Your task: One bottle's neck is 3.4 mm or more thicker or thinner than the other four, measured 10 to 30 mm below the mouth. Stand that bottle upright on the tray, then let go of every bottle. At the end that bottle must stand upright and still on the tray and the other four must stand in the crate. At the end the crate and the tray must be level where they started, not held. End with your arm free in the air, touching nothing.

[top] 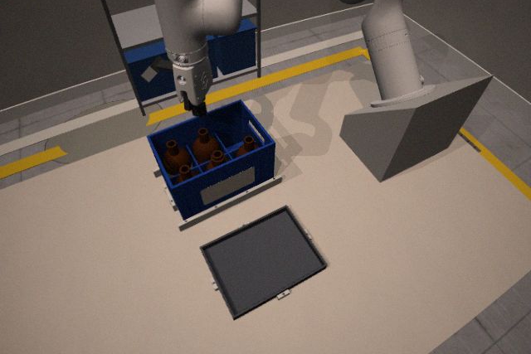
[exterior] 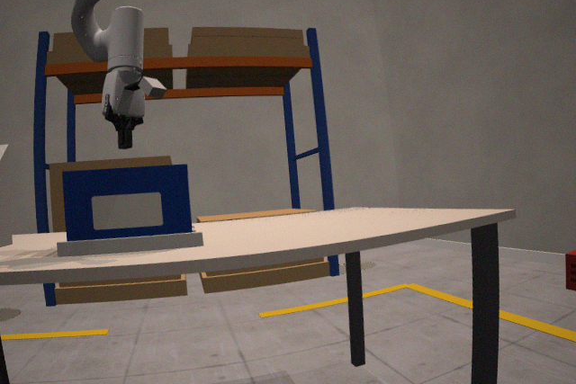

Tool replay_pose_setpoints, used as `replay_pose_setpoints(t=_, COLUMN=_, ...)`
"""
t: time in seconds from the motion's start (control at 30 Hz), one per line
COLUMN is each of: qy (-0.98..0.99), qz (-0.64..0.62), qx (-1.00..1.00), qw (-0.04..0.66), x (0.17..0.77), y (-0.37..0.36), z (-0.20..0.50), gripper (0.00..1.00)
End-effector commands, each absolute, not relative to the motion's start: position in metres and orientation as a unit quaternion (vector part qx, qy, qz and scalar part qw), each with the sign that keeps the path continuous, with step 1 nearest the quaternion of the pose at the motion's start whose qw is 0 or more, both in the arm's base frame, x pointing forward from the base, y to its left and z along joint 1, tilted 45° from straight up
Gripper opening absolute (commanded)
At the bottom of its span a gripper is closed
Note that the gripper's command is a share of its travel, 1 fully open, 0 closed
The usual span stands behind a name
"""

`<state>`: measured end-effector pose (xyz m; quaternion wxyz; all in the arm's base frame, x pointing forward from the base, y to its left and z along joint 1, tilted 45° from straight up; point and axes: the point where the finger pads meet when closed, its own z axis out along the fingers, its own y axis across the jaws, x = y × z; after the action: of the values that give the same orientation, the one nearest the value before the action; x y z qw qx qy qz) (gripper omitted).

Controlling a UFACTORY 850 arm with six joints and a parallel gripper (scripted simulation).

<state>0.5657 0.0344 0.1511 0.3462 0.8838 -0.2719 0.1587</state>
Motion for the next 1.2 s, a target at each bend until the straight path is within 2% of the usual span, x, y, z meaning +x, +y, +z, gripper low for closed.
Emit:
replay_pose_setpoints(t=0.0, qy=-0.272, qz=0.159, qx=0.884, qw=0.346, x=0.5662, y=0.035, z=0.1516, gripper=0.0)
replay_pose_setpoints(t=0.93, qy=-0.272, qz=0.159, qx=0.884, qw=0.346, x=0.5662, y=0.035, z=0.1516, gripper=0.0)
replay_pose_setpoints(t=0.97, qy=-0.272, qz=0.159, qx=0.884, qw=0.346, x=0.5662, y=0.035, z=0.1516, gripper=0.65)
replay_pose_setpoints(t=1.17, qy=-0.272, qz=0.159, qx=0.884, qw=0.346, x=0.5662, y=0.035, z=0.1516, gripper=0.65)
